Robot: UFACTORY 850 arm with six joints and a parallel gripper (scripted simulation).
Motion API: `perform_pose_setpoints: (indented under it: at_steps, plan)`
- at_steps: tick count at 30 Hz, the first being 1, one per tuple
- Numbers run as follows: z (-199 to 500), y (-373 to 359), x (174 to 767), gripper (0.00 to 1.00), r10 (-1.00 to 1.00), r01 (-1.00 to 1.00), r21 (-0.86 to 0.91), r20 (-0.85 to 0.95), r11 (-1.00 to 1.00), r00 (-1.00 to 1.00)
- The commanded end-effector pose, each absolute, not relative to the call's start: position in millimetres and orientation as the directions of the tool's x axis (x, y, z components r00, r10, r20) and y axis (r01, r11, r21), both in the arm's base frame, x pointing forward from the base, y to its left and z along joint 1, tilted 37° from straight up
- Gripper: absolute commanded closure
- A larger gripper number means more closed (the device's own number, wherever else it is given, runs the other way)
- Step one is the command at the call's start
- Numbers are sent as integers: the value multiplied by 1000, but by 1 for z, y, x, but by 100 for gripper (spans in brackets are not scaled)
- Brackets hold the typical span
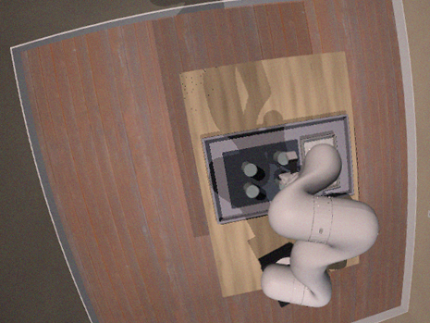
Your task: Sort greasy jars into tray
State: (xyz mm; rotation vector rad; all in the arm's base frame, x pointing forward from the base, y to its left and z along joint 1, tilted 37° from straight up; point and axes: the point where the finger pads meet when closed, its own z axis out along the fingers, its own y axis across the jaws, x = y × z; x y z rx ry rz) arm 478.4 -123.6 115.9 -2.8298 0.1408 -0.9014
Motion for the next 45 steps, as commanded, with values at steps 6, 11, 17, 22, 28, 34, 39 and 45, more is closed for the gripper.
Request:
perform_pose_setpoints:
  at_steps: [6, 11, 17, 22, 28, 34, 39, 45]
  plan:
    - [116, -124, 478, 100, -140, -39, -188, 566, -981, 813]
    - [115, -124, 477, 100, -140, -39, -188, 566, -981, 813]
    - [115, -123, 477, 100, -140, -39, -188, 566, -981, 813]
    - [115, -123, 476, 100, -140, -39, -188, 566, -981, 813]
    - [114, -123, 476, 100, -140, -39, -188, 566, -981, 813]
    - [114, -123, 475, 100, -140, -39, -188, 566, -981, 813]
    - [114, -123, 475, 100, -140, -39, -188, 566, -981, 813]
    - [113, -123, 474, 100, -140, -39, -188, 566, -981, 813]
